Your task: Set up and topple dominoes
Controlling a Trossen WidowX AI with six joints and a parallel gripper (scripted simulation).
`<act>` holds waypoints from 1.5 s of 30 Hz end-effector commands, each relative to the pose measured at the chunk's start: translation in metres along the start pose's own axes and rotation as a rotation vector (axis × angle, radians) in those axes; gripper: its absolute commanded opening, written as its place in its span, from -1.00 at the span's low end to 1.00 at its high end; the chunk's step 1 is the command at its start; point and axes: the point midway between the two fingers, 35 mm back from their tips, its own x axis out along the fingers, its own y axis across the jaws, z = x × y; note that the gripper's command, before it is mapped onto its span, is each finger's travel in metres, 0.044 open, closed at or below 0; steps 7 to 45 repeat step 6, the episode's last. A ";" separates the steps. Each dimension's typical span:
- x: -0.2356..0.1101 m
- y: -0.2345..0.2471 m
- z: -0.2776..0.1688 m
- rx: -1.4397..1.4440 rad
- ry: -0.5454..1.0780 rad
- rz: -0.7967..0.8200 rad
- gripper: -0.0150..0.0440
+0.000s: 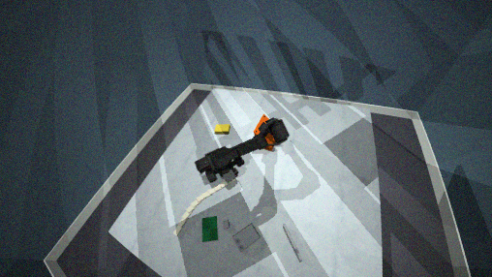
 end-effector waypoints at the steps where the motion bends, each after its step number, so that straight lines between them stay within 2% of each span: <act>1: 0.000 0.000 -0.001 -0.003 0.004 0.002 -0.49; 45: 0.000 0.000 -0.001 -0.003 0.004 0.002 -0.49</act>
